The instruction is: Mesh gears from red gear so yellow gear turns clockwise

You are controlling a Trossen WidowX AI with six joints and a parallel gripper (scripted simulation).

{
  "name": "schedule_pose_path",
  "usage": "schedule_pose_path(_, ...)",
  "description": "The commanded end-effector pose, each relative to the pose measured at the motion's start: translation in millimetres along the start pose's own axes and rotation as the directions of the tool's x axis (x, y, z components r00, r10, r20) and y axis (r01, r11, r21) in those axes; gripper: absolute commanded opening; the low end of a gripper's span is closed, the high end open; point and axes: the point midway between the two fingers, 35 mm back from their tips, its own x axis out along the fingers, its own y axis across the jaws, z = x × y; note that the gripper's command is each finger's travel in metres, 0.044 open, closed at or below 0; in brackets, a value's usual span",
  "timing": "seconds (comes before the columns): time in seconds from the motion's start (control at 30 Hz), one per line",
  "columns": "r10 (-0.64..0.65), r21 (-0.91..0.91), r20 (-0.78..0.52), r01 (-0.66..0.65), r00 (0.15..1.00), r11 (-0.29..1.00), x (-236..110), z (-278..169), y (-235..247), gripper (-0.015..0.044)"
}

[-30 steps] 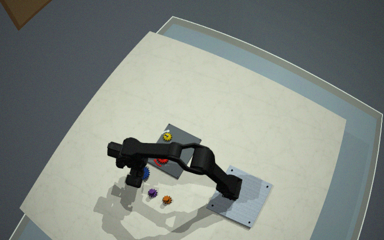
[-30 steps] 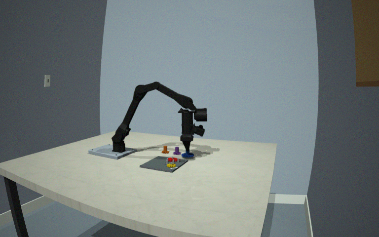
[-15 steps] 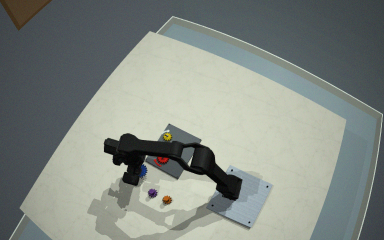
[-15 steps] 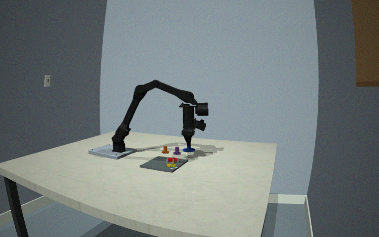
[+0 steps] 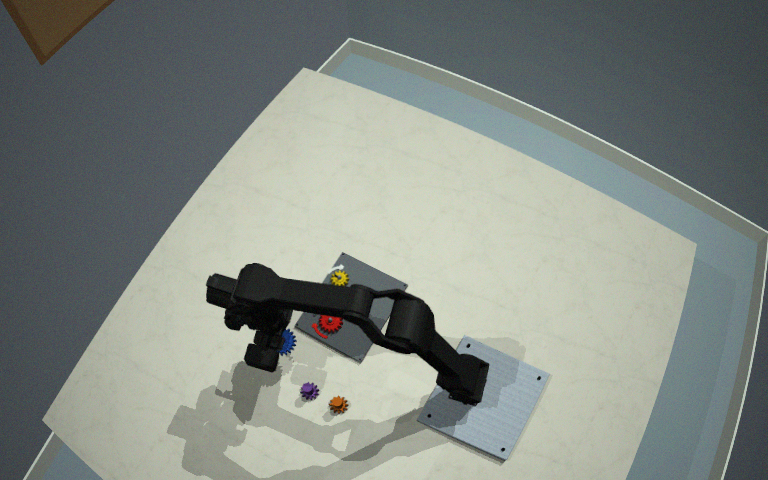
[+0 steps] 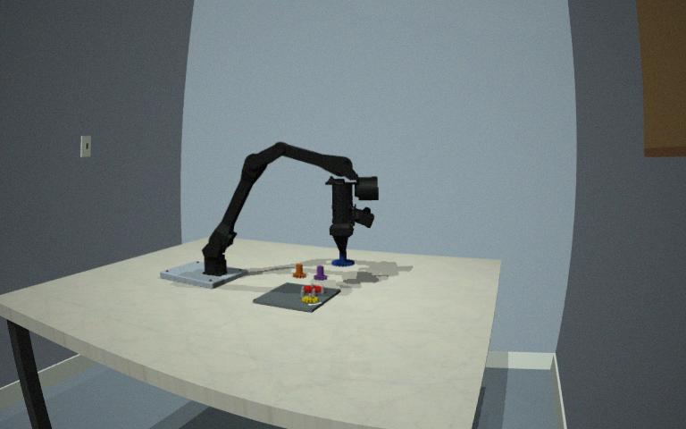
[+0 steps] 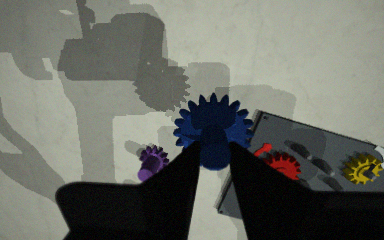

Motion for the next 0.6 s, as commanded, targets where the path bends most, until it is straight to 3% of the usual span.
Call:
schedule_pose_path(0.0,-0.004,0.007,0.011,0.004,1.0,1.0,-9.2,3.0,-0.8,0.0)
schedule_pose_path(0.57,-0.008,0.017,0.007,0.008,1.0,1.0,-39.7,2.0,-1.8,0.0)
